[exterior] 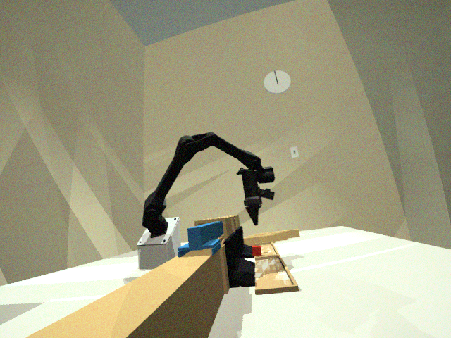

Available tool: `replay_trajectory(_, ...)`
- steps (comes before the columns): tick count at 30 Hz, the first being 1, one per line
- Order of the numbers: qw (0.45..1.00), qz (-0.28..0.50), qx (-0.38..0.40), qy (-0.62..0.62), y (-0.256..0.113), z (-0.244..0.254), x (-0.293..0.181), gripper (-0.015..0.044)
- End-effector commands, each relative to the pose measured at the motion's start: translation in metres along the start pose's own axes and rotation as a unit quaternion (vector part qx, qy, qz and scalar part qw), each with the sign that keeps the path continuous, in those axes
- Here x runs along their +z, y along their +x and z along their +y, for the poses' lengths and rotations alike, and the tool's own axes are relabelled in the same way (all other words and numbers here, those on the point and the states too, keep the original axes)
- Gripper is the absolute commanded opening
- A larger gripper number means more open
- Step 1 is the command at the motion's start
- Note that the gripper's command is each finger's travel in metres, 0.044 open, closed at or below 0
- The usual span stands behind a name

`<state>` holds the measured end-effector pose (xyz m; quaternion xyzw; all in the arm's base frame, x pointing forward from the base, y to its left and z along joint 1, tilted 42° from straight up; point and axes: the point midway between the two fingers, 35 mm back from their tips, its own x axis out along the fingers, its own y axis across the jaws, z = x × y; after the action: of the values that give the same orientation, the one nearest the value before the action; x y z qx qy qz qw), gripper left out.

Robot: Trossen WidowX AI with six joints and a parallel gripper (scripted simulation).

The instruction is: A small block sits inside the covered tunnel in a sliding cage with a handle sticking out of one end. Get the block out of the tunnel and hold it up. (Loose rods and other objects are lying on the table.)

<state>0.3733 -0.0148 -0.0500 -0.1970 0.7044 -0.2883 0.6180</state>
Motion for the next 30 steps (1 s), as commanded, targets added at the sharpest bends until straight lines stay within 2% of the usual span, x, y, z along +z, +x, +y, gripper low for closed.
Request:
replay_trajectory(1,1.000,0.000,-0.004,-0.004,0.009,0.000,-0.001,0.0440)
replay_trajectory(30,1.000,0.000,-0.006,-0.004,0.057,-0.002,-0.002,0.0440)
